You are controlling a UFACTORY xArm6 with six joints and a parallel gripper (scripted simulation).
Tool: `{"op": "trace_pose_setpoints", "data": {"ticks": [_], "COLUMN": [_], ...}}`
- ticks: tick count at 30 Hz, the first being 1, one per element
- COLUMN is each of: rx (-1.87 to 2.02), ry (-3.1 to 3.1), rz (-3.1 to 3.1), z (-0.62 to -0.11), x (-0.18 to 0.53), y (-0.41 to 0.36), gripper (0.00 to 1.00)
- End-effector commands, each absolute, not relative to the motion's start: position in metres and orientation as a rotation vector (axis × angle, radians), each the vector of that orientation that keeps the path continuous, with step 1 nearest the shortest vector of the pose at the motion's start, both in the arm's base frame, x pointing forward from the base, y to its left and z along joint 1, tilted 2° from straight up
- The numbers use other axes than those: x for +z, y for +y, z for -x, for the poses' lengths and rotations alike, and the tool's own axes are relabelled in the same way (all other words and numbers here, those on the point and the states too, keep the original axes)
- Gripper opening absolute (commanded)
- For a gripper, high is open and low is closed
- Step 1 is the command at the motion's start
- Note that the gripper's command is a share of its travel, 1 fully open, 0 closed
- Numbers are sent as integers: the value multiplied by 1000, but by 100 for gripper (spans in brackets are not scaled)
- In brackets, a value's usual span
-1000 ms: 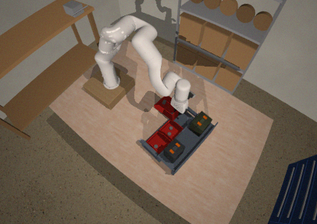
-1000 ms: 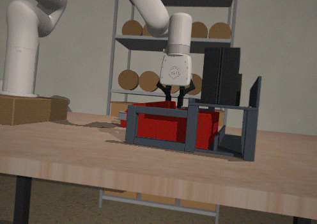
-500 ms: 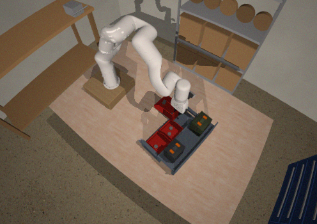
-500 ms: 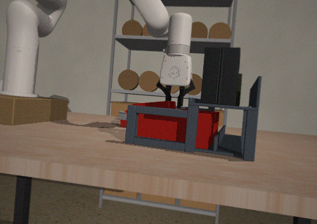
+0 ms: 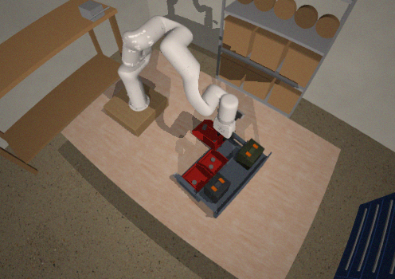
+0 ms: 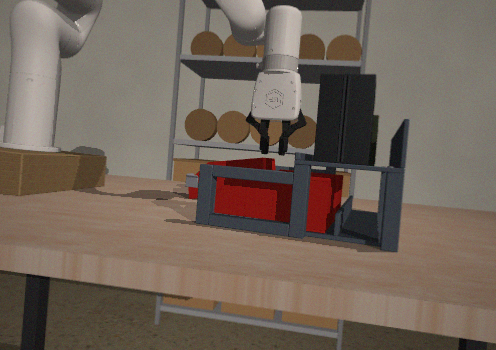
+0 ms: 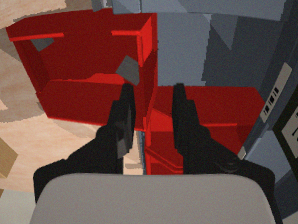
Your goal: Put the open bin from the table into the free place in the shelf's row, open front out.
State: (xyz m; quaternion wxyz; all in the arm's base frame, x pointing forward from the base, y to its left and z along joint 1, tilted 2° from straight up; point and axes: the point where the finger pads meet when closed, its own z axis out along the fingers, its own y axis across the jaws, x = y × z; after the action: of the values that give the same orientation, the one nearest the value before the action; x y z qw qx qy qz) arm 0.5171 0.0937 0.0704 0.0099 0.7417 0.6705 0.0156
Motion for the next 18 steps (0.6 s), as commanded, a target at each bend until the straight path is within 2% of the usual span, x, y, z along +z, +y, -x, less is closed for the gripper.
{"op": "trace_pose_setpoints", "data": {"ticks": [1,4,9,18], "rx": [54,54,54,54], "ry": [2092,2092,2092,2092], "rz": [-2314,-2314,-2314,-2314], "z": [-518,-518,-517,-517], "x": [73,73,117,117], "y": [94,94,94,94], "gripper": [33,33,33,33]}}
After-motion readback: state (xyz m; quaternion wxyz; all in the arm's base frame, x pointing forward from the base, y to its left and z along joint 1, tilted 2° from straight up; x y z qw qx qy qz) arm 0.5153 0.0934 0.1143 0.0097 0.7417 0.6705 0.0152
